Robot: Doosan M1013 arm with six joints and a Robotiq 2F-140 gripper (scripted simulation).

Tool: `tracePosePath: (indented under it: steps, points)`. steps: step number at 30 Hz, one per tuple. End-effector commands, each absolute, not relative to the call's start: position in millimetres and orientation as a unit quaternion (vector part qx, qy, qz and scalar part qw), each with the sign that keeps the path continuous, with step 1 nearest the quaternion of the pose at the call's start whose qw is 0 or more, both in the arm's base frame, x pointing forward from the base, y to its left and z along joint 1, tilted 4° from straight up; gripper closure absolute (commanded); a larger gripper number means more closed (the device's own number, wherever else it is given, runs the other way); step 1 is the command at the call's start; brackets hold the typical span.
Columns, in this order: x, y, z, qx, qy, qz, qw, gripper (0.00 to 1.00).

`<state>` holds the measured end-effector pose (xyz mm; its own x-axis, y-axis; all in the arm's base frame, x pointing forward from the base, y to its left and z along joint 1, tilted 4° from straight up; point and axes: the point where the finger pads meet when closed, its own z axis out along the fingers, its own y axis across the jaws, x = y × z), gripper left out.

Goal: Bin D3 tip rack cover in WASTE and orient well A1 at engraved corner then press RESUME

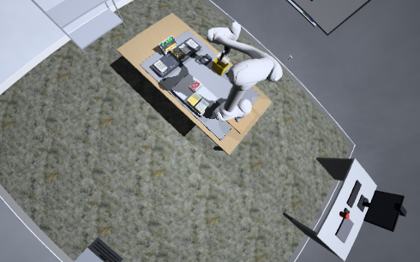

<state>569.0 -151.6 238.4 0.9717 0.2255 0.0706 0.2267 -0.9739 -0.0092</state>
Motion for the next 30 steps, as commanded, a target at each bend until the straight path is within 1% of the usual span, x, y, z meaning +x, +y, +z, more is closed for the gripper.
tracePosePath:
  steps: [1,10,30]
  points:
    - [568.0,-146.7,228.7,-0.993,-0.115,-0.031,0.013,1.00]
    - [568.9,-145.2,217.4,-0.993,-0.115,-0.031,0.013,1.00]
    - [570.1,-143.8,217.5,-0.993,-0.115,-0.031,0.013,1.00]
